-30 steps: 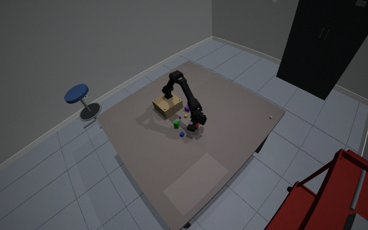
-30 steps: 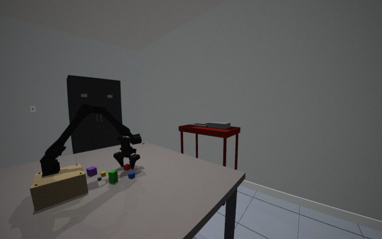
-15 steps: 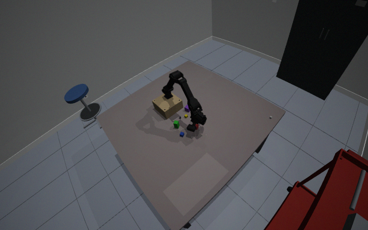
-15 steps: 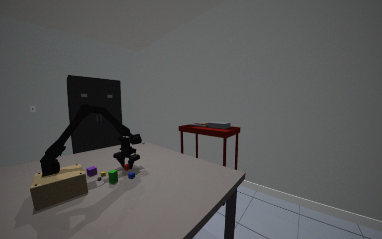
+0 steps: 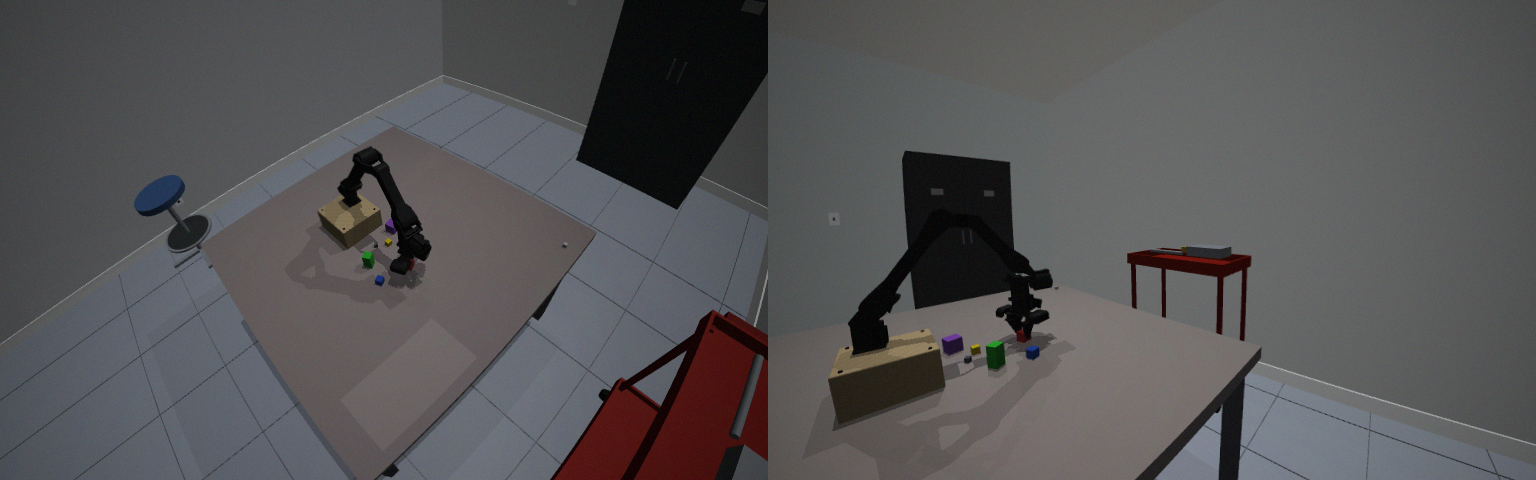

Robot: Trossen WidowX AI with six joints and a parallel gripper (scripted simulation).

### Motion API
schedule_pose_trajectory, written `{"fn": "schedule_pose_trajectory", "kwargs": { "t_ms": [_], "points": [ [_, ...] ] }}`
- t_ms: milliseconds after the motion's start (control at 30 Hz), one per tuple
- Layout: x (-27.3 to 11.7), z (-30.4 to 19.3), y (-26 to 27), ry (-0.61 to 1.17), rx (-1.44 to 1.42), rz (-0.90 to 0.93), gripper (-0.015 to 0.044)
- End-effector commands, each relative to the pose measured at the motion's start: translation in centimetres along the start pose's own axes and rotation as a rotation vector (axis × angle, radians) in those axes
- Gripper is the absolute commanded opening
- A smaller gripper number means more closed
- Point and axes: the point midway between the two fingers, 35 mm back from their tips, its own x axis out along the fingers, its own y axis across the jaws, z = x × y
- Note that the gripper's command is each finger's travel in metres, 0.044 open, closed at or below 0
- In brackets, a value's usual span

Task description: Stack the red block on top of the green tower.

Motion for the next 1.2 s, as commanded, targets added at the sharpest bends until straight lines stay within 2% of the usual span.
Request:
{"fn": "schedule_pose_trajectory", "kwargs": {
  "t_ms": [0,633,933,1167],
  "points": [
    [-1.0,0.1,0.0,-0.003,0.004,0.002,0.0000],
    [-11.4,0.1,-0.1,-0.003,0.004,0.002,0.0000],
    [-11.8,-0.4,-0.4,-0.003,0.004,0.001,0.0000],
    [-11.9,-4.6,-2.9,0.002,0.004,-0.002,0.0000]
  ]
}}
